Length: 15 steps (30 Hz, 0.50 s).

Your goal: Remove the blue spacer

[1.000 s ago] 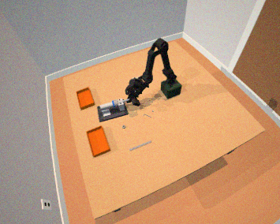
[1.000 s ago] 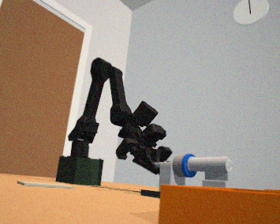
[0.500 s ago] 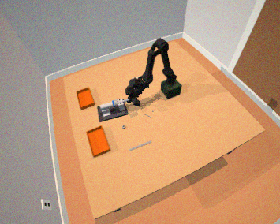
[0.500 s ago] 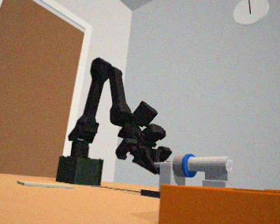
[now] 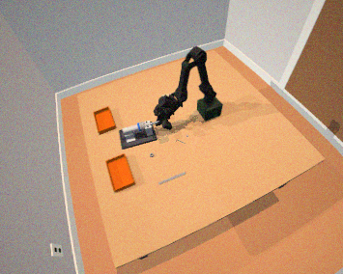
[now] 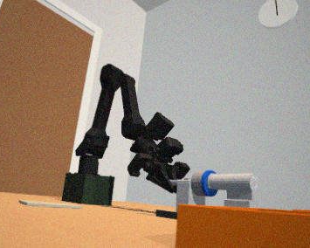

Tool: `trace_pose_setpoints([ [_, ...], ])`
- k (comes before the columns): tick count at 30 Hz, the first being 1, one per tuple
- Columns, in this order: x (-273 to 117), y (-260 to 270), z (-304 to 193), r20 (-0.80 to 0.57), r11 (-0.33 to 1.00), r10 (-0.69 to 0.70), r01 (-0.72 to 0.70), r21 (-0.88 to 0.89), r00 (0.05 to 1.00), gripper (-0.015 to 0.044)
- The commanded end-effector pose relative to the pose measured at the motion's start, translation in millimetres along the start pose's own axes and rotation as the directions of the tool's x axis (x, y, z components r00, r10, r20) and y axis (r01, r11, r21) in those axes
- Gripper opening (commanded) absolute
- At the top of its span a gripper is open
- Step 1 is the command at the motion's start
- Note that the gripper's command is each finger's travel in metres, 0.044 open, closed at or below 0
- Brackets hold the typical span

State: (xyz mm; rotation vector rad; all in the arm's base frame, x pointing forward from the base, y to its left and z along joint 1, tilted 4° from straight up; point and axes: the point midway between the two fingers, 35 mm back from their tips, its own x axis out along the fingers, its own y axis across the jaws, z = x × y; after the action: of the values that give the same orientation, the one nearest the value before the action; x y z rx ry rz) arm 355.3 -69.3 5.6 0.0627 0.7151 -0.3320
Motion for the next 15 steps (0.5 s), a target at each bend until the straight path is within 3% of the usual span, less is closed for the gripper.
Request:
trace_pose_setpoints([
  [1,-0.6,0.1,-0.5,-0.001,1.0,0.001,-0.001,0.003,1.0,0.0],
  [15,-1.6,0.1,-1.5,-0.001,1.0,0.001,-0.001,0.003,1.0,0.0],
])
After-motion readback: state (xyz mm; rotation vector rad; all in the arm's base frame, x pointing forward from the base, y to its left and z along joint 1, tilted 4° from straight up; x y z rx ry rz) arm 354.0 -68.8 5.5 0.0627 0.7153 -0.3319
